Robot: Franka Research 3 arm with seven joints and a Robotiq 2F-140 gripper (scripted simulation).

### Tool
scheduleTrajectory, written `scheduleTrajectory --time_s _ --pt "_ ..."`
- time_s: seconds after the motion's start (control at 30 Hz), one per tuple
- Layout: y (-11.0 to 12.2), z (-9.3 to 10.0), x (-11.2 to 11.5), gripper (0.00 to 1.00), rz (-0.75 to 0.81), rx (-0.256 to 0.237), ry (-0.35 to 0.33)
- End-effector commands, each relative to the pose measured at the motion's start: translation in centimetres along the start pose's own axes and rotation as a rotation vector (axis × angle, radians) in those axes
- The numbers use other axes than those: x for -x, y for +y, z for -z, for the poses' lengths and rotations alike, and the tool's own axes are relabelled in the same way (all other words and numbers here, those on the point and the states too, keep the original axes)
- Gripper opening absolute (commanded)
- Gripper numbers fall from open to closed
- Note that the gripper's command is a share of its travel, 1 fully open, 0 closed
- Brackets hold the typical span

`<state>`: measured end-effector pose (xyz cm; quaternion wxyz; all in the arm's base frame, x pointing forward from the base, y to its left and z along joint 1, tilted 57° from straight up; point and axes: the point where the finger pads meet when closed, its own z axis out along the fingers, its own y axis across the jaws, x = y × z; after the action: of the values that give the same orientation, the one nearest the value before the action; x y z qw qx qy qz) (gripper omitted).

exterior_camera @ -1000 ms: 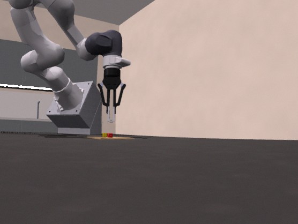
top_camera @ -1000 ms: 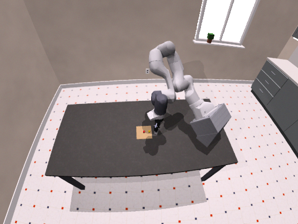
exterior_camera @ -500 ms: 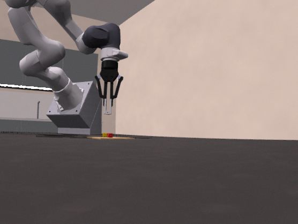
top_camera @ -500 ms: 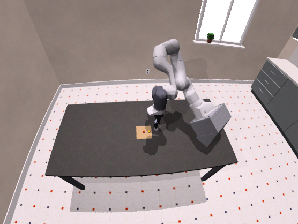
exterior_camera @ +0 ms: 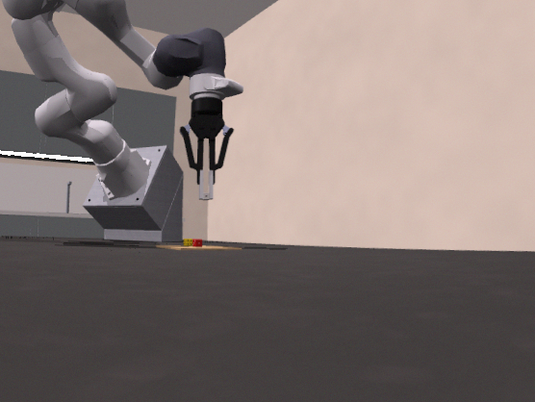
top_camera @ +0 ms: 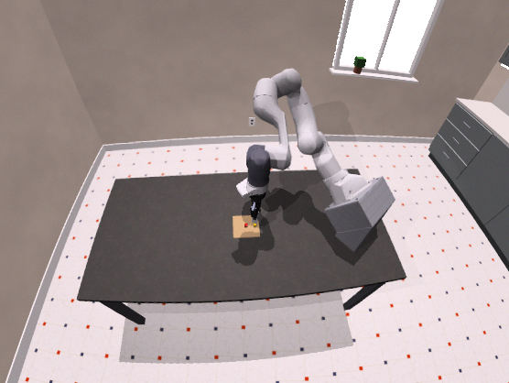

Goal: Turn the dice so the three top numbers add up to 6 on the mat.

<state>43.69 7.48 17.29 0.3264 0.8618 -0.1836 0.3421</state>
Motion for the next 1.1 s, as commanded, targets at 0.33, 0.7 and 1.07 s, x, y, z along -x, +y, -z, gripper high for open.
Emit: scheduleTrajectory --time_s 0.33,0.7,1.07 --pt "-0.1 -0.1 -5.7 0.07 0.285 0.014 -0.006" --pt "0.3 -0.5 -10.0 0.07 0.386 0.023 -0.003" --pt "0.3 -0.5 -10.0 0.07 0.386 0.023 -0.003"
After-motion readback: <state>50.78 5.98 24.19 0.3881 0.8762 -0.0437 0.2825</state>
